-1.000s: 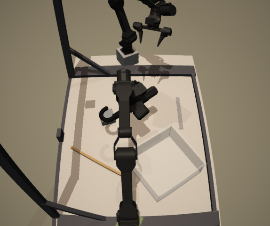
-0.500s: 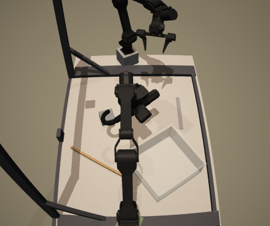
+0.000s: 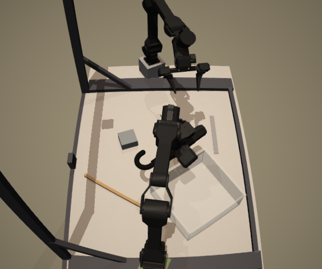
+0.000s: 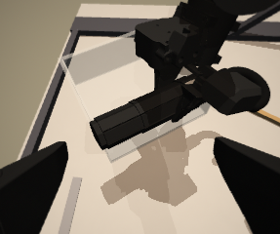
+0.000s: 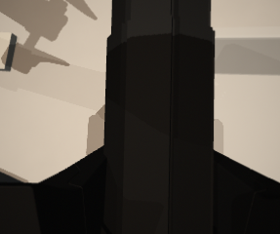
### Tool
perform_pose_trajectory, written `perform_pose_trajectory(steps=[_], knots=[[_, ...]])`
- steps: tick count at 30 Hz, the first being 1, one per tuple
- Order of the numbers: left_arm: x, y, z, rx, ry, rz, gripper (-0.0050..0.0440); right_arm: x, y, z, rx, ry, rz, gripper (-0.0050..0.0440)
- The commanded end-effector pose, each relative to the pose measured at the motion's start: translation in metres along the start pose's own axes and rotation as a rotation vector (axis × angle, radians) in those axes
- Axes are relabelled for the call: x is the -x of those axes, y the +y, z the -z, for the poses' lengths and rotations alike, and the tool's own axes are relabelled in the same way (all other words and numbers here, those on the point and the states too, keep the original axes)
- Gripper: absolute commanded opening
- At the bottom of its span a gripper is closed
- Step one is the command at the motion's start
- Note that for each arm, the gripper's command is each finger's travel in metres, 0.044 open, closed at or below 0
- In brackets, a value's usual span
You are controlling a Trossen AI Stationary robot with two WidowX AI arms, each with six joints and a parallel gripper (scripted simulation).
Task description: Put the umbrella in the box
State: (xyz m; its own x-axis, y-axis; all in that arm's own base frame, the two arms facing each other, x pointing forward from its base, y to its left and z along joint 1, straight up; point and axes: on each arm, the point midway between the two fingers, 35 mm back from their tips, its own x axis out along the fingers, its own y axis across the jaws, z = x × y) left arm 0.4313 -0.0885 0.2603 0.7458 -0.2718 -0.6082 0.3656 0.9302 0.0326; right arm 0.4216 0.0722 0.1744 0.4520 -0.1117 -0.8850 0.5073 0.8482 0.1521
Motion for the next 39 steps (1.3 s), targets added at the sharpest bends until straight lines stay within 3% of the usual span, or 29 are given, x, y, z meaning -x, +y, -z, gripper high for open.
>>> perform_pose_trajectory(steps=[1, 5, 7, 11, 18, 29, 39], knots=[[-0.018, -0.011, -0.031, 0.061, -0.086, -0.073, 0.0400, 0.025, -0.046, -0.008, -0.011, -0.056, -0.057, -0.0050], [-0.028, -0.021, -0.038, 0.096, -0.114, -0.087, 0.0400, 0.027, -0.098, -0.002, -0.008, -0.051, -0.050, -0.0050], [-0.028, -0.021, -0.038, 0.096, -0.114, -0.087, 0.0400, 0.027, -0.098, -0.002, -0.008, -0.051, -0.050, -0.0050], [-0.029, -0.022, -0.040, 0.102, -0.122, -0.090, 0.0400, 0.030, -0.135, 0.001, -0.006, -0.052, -0.047, -0.0050], [-0.026, -0.022, -0.040, 0.102, -0.124, -0.090, 0.0400, 0.034, -0.168, 0.004, -0.004, -0.044, -0.037, -0.0050], [-0.027, -0.022, -0.038, 0.100, -0.119, -0.089, 0.0400, 0.033, -0.171, -0.002, -0.056, -0.030, 0.012, -0.0050], [-0.027, -0.022, -0.038, 0.100, -0.119, -0.089, 0.0400, 0.031, -0.170, -0.010, -0.409, 0.020, 0.270, -0.0050]])
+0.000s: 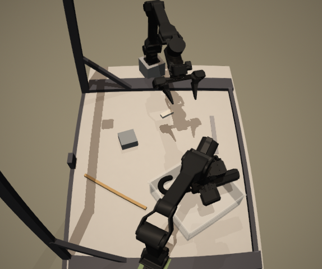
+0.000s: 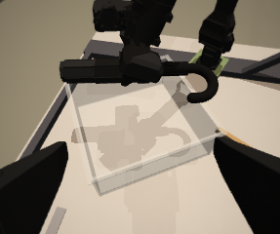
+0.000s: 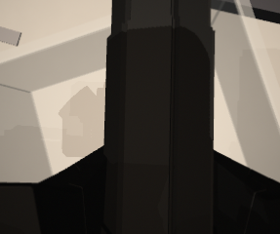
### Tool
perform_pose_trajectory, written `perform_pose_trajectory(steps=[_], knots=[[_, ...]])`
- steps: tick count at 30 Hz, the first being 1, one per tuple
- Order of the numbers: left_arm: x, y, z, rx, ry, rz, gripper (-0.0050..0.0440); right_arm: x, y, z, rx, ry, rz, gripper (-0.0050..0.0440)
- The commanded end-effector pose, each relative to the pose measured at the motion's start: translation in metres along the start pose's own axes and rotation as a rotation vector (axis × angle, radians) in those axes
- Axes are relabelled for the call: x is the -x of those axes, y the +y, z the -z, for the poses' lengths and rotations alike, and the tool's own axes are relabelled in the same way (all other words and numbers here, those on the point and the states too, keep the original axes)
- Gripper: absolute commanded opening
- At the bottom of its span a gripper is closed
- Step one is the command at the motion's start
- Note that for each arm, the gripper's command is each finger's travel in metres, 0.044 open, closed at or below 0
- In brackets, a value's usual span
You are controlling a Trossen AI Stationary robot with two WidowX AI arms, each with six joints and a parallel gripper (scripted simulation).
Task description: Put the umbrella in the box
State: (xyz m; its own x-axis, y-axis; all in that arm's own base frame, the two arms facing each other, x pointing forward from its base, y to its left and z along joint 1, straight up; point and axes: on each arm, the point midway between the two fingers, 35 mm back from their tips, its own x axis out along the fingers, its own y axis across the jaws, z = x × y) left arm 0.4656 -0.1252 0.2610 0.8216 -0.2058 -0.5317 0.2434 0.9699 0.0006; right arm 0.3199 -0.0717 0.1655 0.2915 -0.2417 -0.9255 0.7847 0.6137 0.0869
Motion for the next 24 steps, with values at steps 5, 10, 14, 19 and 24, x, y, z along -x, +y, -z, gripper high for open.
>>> perform_pose_trajectory(steps=[5, 10, 14, 19, 24], knots=[[0.008, 0.000, -0.010, 0.001, -0.027, 0.000, 0.0400, 0.010, 0.007, -0.013, -0.172, -0.006, 0.107, -0.0050], [0.008, 0.000, -0.010, 0.001, -0.027, 0.000, 0.0400, 0.010, 0.008, -0.015, -0.249, 0.003, 0.165, -0.0050], [0.008, 0.000, -0.010, 0.001, -0.027, 0.000, 0.0400, 0.010, 0.007, -0.016, -0.265, 0.005, 0.175, -0.0050], [0.008, 0.000, -0.010, 0.001, -0.027, 0.000, 0.0400, 0.009, 0.005, -0.012, -0.264, 0.004, 0.174, -0.0050], [0.008, 0.000, -0.010, 0.001, -0.027, 0.000, 0.0400, 0.003, 0.001, -0.003, -0.263, 0.004, 0.174, -0.0050]])
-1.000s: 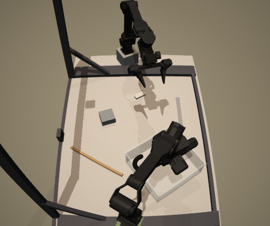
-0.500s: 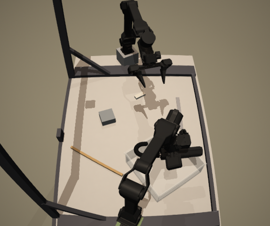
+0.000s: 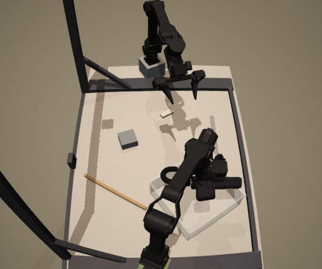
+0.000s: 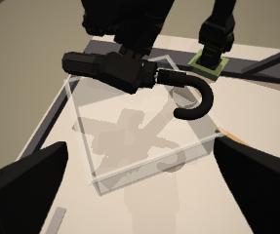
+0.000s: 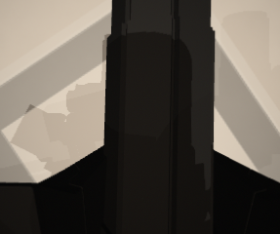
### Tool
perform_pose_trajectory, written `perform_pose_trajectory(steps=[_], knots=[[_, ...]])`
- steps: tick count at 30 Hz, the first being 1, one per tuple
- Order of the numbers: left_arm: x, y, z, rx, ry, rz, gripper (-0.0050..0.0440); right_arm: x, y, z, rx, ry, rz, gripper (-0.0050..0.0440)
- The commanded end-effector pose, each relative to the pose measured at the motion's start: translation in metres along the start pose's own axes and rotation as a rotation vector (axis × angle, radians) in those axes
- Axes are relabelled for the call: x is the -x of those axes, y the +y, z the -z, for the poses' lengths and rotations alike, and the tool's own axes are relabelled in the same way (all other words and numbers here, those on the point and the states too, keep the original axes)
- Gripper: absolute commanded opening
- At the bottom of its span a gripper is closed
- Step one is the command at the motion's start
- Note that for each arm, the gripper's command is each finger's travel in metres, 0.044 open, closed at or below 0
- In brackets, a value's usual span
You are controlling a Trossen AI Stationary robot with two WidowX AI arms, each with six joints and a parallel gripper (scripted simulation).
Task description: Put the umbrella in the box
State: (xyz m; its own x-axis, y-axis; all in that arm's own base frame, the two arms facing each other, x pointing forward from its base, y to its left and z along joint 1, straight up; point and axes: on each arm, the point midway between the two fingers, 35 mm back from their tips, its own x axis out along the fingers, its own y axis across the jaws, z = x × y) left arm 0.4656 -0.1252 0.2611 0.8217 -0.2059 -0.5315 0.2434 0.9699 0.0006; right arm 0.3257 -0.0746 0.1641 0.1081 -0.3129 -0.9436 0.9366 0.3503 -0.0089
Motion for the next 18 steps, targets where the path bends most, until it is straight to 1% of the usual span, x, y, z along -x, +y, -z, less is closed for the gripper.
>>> perform_pose_trajectory(steps=[1, 7, 12, 14, 18], knots=[[0.0075, -0.0004, -0.0094, 0.001, -0.027, 0.000, 0.0400, 0.0041, -0.0036, 0.0028, -0.012, -0.021, -0.026, -0.0050], [0.0075, -0.0004, -0.0094, 0.001, -0.027, 0.000, 0.0400, -0.0034, -0.0059, 0.0091, -0.012, -0.021, -0.026, -0.0050], [0.0075, -0.0004, -0.0094, 0.001, -0.027, 0.000, 0.0400, -0.0036, -0.0063, 0.0085, -0.014, -0.021, -0.025, -0.0050], [0.0075, -0.0004, -0.0094, 0.001, -0.027, 0.000, 0.0400, 0.0034, -0.0022, 0.0037, -0.020, -0.030, -0.044, -0.0050], [0.0075, -0.0004, -0.0094, 0.001, -0.027, 0.000, 0.0400, -0.0032, -0.0030, 0.0055, -0.012, -0.021, -0.024, -0.0050]])
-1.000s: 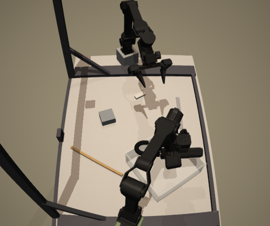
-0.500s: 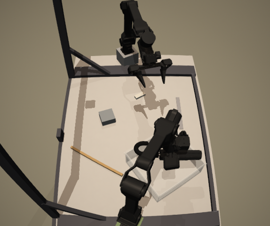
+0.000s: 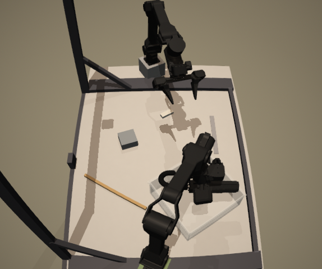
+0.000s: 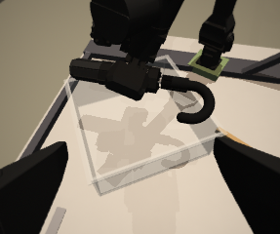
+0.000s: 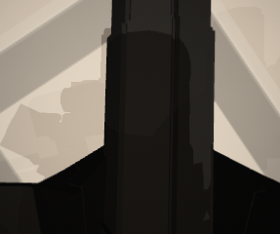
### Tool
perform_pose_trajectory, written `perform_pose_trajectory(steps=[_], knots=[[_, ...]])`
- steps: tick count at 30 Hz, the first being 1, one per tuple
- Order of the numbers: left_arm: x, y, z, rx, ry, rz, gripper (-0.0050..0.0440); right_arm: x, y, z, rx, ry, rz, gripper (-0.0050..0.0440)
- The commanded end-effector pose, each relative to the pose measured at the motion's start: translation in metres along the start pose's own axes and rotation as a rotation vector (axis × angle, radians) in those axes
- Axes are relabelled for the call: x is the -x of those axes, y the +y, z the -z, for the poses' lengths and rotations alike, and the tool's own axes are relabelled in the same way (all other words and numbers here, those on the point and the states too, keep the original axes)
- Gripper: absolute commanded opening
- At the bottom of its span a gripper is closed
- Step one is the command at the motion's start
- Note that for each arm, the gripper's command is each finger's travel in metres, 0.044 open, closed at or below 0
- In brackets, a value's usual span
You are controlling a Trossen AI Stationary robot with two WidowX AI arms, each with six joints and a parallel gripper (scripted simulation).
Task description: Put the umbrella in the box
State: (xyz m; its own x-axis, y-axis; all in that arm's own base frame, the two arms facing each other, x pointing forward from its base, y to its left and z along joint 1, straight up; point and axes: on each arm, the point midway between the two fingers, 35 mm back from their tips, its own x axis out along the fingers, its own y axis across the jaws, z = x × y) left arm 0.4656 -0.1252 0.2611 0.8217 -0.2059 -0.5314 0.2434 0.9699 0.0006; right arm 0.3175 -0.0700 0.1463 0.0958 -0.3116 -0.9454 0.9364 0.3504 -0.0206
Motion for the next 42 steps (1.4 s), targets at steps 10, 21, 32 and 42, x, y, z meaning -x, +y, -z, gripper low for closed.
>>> perform_pose_trajectory(steps=[10, 21, 32, 42], knots=[[0.007, 0.000, -0.009, 0.001, -0.027, 0.000, 0.0400, -0.013, 0.002, 0.002, -0.012, -0.021, -0.024, -0.0050], [0.007, 0.000, -0.009, 0.001, -0.027, 0.000, 0.0400, -0.042, 0.003, 0.012, -0.009, -0.017, -0.016, -0.0050], [0.007, 0.000, -0.009, 0.001, -0.027, 0.000, 0.0400, -0.046, 0.006, 0.012, -0.016, -0.027, -0.036, -0.0050], [0.007, 0.000, -0.009, 0.001, -0.027, 0.000, 0.0400, -0.055, 0.003, 0.016, -0.011, -0.019, -0.021, -0.0050]])
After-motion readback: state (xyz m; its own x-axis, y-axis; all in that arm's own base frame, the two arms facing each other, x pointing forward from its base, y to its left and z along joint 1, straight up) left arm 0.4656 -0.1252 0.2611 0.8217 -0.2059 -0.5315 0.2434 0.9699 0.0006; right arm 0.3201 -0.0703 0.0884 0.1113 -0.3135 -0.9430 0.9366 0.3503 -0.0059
